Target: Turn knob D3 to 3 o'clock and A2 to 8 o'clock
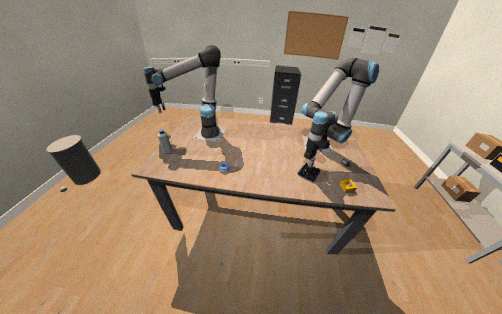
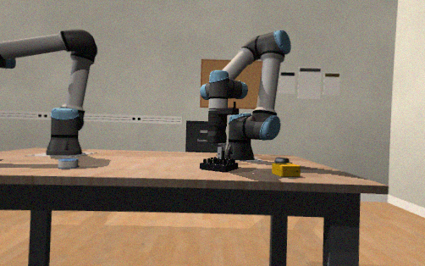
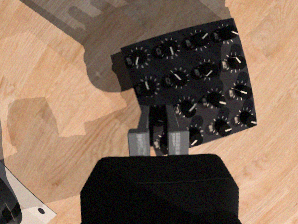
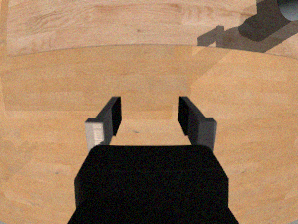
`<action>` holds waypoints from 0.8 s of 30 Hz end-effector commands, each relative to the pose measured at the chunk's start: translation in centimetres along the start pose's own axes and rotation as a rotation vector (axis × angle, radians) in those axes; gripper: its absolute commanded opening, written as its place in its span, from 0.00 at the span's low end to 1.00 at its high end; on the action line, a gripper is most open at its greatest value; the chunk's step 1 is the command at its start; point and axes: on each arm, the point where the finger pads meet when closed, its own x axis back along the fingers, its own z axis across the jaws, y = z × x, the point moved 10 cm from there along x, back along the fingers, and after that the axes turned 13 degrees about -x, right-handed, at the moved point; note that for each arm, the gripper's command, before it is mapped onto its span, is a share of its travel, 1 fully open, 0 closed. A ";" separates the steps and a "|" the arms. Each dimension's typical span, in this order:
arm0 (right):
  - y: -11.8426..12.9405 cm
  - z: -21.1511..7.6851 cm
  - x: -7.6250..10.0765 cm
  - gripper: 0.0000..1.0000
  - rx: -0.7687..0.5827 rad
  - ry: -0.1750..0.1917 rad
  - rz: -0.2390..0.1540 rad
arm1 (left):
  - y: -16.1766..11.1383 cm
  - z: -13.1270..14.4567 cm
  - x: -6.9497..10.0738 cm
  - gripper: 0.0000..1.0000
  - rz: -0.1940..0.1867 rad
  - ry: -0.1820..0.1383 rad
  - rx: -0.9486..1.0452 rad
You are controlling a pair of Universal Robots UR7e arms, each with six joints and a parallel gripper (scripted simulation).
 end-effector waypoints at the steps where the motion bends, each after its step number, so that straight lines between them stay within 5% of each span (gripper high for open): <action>1: 0.0 0.0 0.0 1.00 0.000 0.001 -0.001 | 0.0 0.0 0.0 0.30 0.000 0.001 0.000; 24: 0.0 0.0 0.0 1.00 0.000 0.001 -0.001 | 0.0 0.0 0.0 0.30 0.000 0.001 -0.037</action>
